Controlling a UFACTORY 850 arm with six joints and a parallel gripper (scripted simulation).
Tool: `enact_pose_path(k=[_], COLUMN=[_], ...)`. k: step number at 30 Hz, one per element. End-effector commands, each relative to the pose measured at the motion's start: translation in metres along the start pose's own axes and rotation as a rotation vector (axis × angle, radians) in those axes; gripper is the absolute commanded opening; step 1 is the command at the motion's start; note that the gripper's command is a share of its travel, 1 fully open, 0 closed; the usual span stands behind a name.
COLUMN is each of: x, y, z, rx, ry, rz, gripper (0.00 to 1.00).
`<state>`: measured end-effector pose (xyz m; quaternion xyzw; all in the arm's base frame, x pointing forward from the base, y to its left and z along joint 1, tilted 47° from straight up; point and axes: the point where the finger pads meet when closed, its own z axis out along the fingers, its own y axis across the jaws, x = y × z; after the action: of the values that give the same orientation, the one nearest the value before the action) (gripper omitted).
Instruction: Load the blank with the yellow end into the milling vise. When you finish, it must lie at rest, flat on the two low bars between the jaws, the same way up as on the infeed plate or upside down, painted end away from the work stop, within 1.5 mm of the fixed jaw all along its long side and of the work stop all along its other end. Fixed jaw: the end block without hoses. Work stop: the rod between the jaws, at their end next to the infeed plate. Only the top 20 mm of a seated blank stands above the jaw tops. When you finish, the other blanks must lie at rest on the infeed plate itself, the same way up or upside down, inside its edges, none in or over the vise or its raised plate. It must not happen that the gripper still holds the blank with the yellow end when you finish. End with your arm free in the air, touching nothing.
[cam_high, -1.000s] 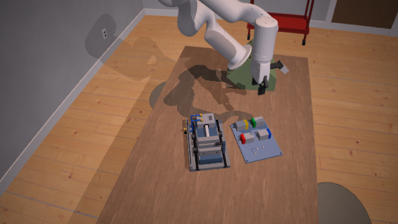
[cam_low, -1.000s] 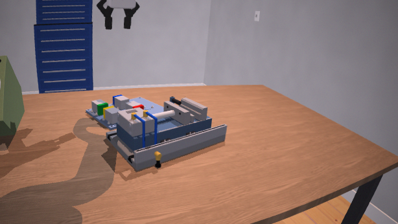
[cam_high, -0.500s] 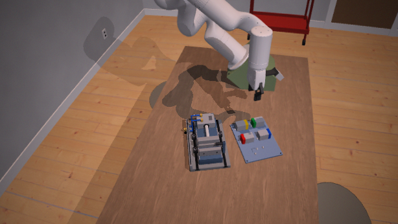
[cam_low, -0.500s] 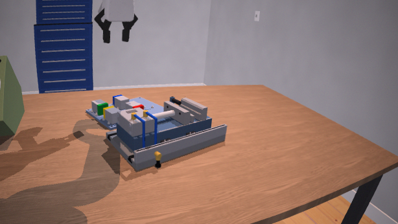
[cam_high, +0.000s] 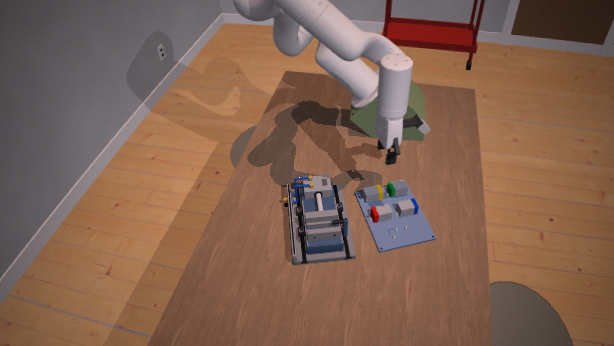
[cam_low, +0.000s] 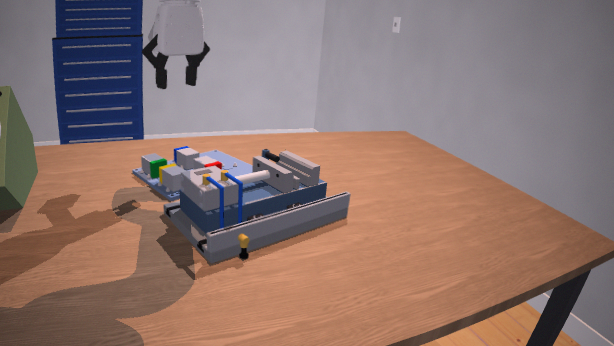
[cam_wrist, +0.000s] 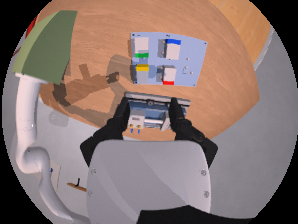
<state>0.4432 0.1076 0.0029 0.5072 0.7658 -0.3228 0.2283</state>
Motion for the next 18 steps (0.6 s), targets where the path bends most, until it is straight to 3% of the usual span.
enact_pose_path(k=[1, 10, 18], x=[-0.001, -0.011, -0.012], y=[-0.001, -0.011, -0.012], z=[0.004, 0.046, 0.050], rx=[-0.002, -0.003, -0.002], ry=[0.000, 0.000, 0.000], rz=[0.001, 0.001, 0.001], gripper=[0.72, 0.72, 0.72])
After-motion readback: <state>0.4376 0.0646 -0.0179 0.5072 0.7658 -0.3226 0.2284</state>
